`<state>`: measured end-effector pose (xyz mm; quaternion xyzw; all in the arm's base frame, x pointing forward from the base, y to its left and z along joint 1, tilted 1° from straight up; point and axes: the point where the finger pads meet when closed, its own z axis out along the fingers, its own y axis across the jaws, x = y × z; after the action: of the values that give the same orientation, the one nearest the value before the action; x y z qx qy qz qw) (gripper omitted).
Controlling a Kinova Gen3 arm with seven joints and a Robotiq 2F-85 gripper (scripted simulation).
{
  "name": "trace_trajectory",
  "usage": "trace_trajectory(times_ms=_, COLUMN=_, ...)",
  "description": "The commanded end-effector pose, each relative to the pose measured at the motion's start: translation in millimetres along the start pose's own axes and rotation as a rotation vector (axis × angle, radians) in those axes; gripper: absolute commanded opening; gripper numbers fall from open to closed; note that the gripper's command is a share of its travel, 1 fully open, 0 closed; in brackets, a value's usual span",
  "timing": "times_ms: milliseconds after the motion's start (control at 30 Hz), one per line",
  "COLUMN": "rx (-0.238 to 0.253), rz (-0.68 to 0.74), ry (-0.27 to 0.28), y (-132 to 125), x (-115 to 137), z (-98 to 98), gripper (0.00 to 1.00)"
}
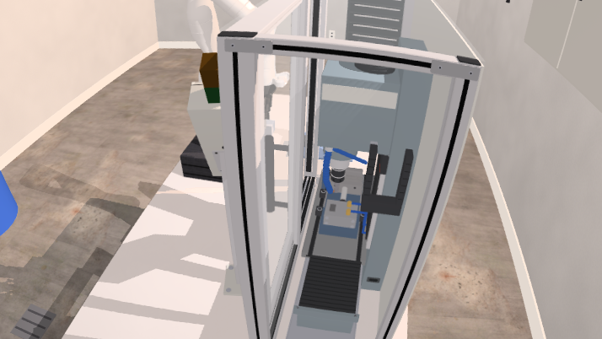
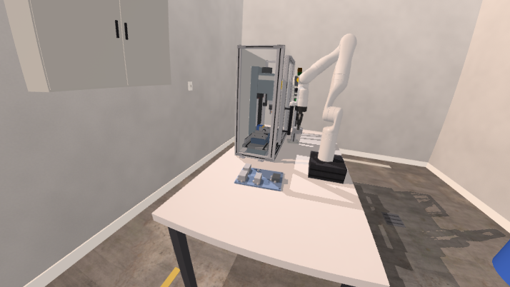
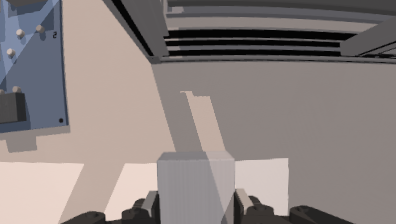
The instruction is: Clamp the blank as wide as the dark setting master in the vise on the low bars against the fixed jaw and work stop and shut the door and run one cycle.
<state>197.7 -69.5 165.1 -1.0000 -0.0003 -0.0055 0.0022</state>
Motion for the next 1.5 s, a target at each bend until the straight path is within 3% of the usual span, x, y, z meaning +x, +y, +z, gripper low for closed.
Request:
trace_trajectory(times_ms=0, rx=0.004, rz=-0.006, ry=-0.003, y=1, x=2, z=-0.3, gripper=0.1)
trace_trajectory(times_ms=200, rx=0.004, rz=-0.006, ry=-0.003, y=1, x=2, z=-0.3, gripper=0.1)
trace_trajectory(times_ms=367, rx=0.004, rz=-0.006, ry=-0.003, y=51, x=2, z=-0.2, gripper=0.1)
trace_trajectory(times_ms=767, rx=0.004, rz=-0.006, ry=-0.003, y=51, x=2, z=-0.2, gripper=0.1)
trace_trajectory(times_ms=933, rx=0.003, rz=-0.006, ry=-0.003, y=101, x=2, z=0.0, gripper=0.1)
trace_trajectory(times_ms=1467, rx=0.003, rz=-0.006, ry=-0.003, y=101, x=2, z=0.0, gripper=0.1)
